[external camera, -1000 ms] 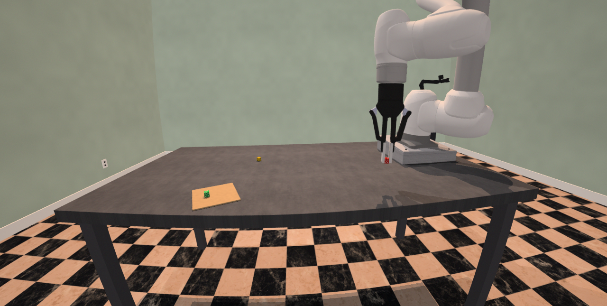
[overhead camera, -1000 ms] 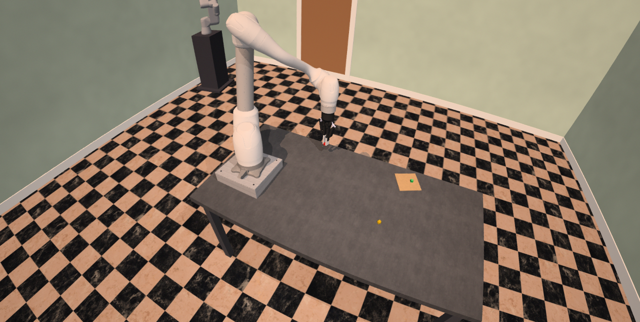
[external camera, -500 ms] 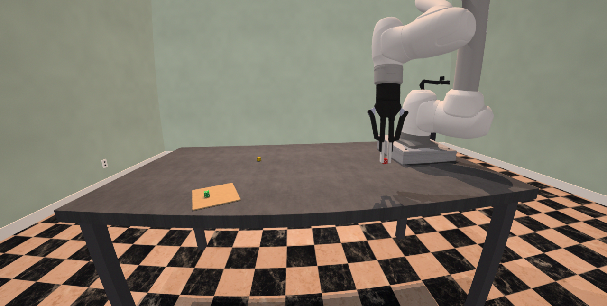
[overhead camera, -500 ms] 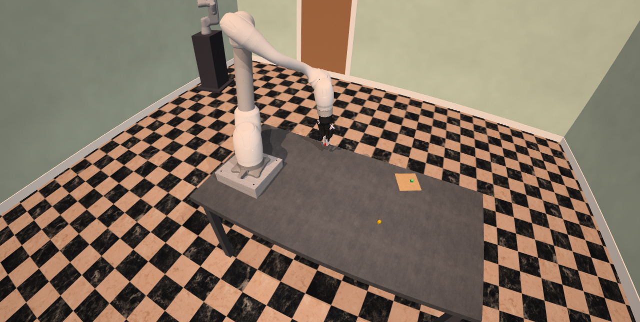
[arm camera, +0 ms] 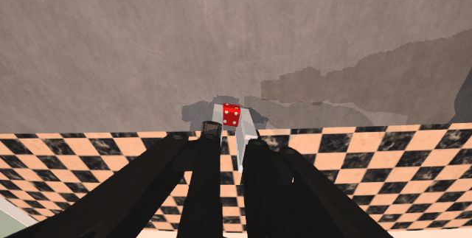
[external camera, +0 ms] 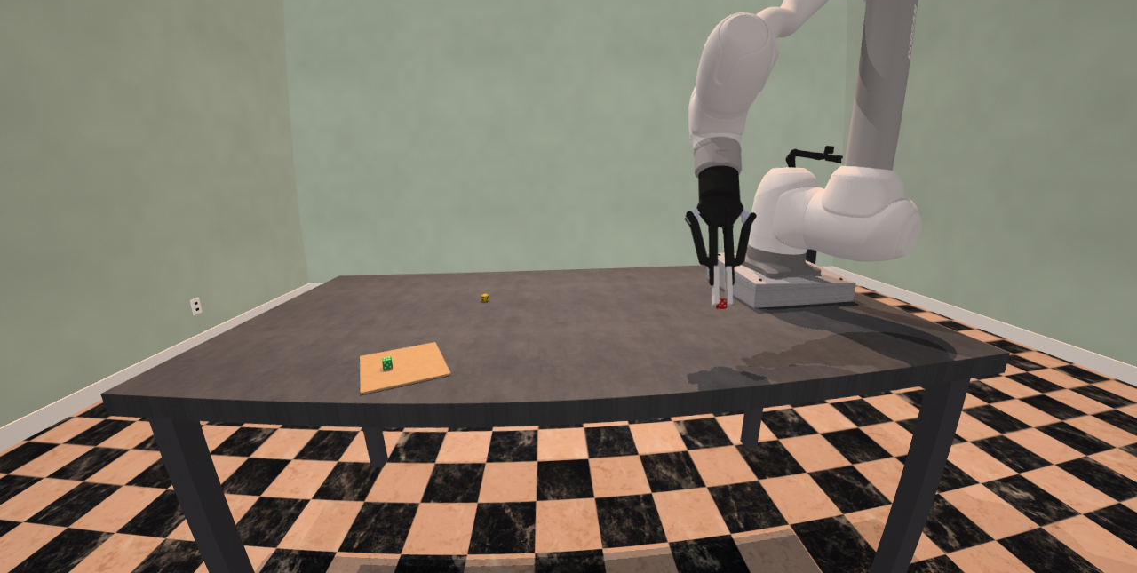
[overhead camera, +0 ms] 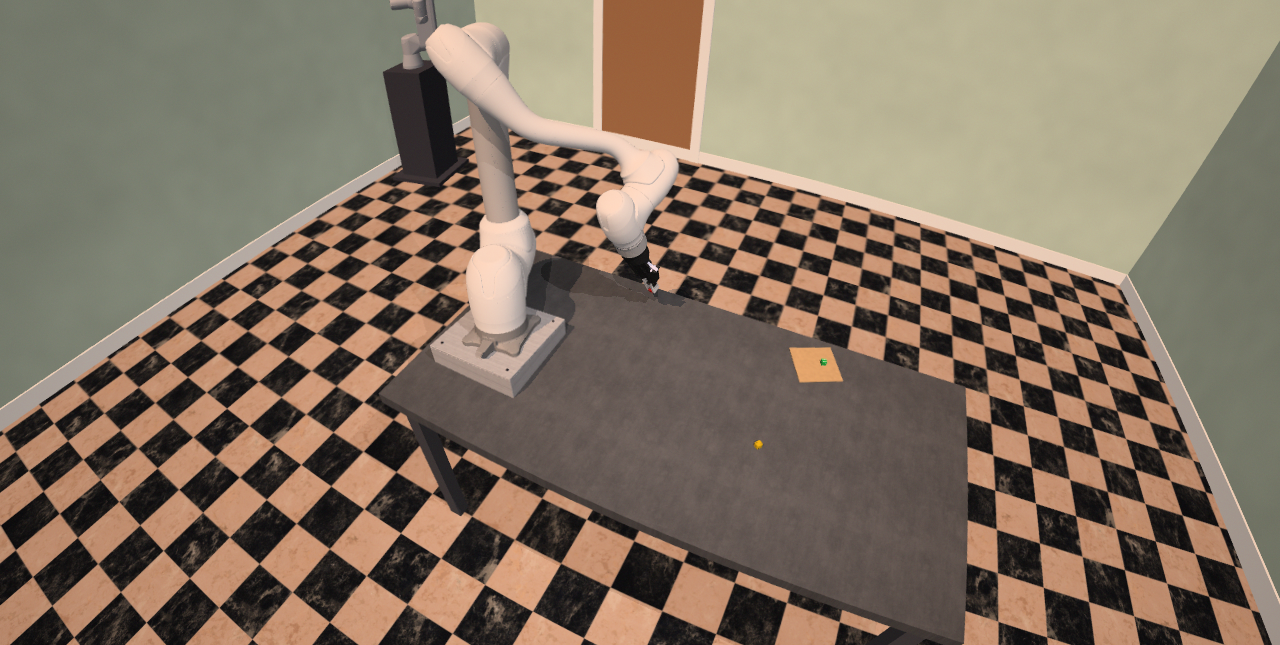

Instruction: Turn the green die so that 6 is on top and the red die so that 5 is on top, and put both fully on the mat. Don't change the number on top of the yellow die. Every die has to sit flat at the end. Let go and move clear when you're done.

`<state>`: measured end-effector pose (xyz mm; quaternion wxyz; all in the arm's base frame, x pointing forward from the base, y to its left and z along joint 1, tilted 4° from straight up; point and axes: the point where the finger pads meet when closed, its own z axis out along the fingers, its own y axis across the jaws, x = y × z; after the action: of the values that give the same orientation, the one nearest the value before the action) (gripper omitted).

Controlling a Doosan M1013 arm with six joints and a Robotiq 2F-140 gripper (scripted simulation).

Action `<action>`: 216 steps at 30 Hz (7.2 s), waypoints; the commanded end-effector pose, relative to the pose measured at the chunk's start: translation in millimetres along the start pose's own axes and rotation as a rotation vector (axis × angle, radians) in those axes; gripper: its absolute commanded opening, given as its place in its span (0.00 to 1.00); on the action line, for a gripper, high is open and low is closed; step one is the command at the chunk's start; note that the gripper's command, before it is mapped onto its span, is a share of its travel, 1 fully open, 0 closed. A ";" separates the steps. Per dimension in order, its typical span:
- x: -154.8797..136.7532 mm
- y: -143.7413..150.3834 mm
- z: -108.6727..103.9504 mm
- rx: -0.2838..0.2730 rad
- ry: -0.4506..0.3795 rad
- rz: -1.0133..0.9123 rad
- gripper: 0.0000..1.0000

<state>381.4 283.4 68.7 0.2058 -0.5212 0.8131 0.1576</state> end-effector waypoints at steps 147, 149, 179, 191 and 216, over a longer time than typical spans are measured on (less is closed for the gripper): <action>54.8 0.6 75.9 -0.027 -0.616 -0.010 0.16; 54.8 0.6 75.9 -0.027 -0.616 -0.010 0.16; 54.8 0.6 75.9 -0.027 -0.616 -0.010 0.27; 54.8 0.6 75.9 -0.027 -0.616 -0.010 0.27; 54.8 0.6 75.9 -0.027 -0.616 -0.010 0.27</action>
<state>372.4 276.0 -24.8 0.4341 -0.4568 0.7080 0.3188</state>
